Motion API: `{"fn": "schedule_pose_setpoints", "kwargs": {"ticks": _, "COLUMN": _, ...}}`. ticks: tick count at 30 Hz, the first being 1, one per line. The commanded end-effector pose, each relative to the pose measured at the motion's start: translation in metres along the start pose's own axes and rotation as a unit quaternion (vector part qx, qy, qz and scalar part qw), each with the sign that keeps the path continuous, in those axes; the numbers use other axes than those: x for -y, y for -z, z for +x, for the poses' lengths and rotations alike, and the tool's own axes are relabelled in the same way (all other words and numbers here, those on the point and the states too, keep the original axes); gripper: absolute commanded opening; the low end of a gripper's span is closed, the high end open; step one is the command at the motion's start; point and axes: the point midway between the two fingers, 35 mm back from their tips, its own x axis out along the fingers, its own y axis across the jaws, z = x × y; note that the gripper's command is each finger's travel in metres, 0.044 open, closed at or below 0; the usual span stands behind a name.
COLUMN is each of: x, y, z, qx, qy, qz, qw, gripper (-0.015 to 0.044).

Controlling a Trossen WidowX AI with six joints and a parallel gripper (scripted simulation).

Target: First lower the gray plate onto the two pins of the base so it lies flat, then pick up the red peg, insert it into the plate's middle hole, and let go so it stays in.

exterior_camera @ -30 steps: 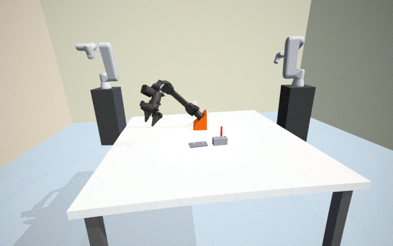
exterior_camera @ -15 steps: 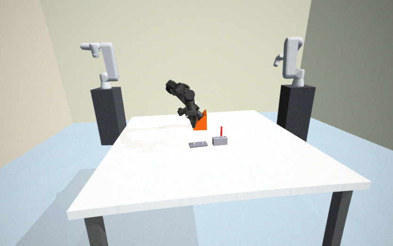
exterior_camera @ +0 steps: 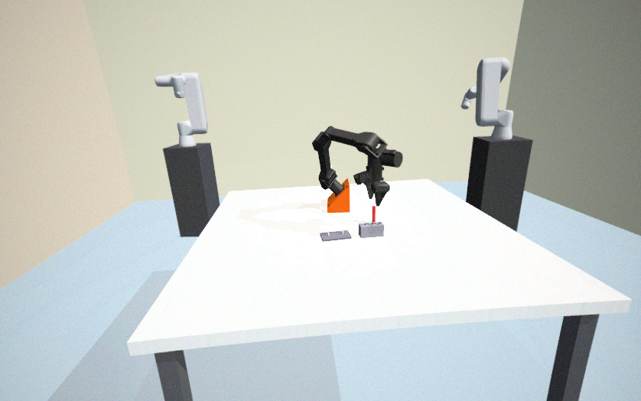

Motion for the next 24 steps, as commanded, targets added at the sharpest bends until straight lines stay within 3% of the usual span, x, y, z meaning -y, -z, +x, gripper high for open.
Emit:
{"fn": "schedule_pose_setpoints", "kwargs": {"ticks": 1, "x": -0.002, "y": -0.013, "z": -0.001, "qx": -0.002, "qy": 0.004, "qz": 0.017, "qw": 1.000, "gripper": 0.0440}}
{"fn": "schedule_pose_setpoints", "kwargs": {"ticks": 5, "x": -0.003, "y": -0.013, "z": 0.008, "qx": -0.002, "qy": 0.004, "qz": 0.017, "qw": 1.000, "gripper": 0.0440}}
{"fn": "schedule_pose_setpoints", "kwargs": {"ticks": 10, "x": -0.002, "y": -0.013, "z": 0.062, "qx": -0.001, "qy": 0.004, "qz": 0.017, "qw": 1.000, "gripper": 0.0440}}
{"fn": "schedule_pose_setpoints", "kwargs": {"ticks": 24, "x": -0.001, "y": -0.011, "z": 0.087, "qx": -0.001, "qy": 0.004, "qz": 0.017, "qw": 1.000, "gripper": 0.0440}}
